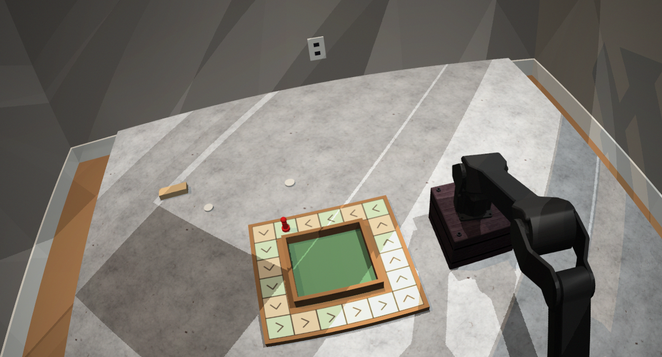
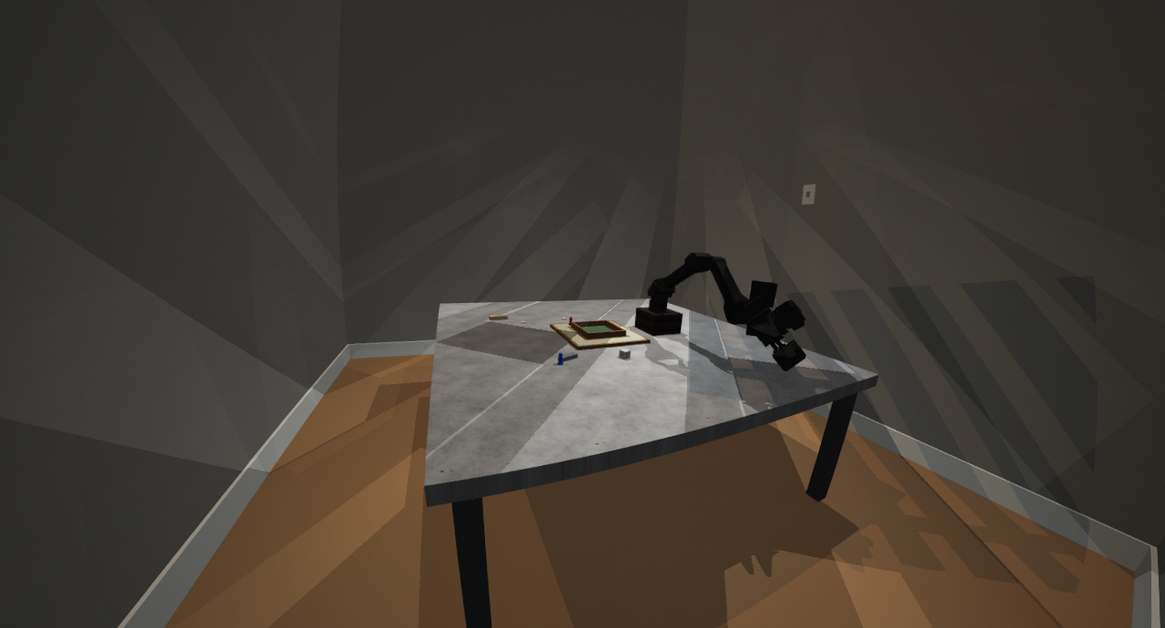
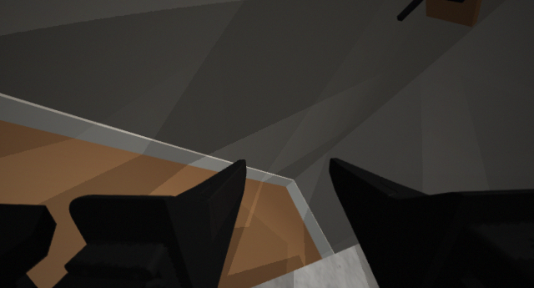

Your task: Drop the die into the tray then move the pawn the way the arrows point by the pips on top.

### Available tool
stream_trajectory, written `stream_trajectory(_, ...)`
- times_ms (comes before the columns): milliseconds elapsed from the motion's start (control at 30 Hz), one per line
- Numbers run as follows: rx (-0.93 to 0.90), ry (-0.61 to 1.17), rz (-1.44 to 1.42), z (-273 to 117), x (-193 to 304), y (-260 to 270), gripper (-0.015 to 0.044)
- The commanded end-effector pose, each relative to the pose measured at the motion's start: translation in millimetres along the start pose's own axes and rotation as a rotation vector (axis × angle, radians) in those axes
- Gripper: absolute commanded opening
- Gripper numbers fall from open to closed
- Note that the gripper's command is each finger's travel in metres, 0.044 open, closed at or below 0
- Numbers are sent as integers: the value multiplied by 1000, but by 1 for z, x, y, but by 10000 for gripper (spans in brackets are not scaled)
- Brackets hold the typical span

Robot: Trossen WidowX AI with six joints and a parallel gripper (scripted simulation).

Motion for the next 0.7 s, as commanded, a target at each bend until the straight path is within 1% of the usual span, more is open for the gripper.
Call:
stream_trajectory(0,-135,184,90,7,56,-32,275)
stream_trajectory(167,-227,393,207,-1,110,-62,275)
stream_trajectory(333,-304,634,361,-22,164,-96,275)
stream_trajectory(500,-350,878,535,-54,209,-128,275)
stream_trajectory(667,-369,1130,724,-96,245,-157,275)
Point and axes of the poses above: the point midway between the two fingers, 35 mm back from their tips, its own z axis out along the fingers, its own y axis across the jaws, x = y × z, the point moved 9 cm from there along -z, back along the fingers, and after that the axes turned 9 degrees about -z, right-handed, at the moved point
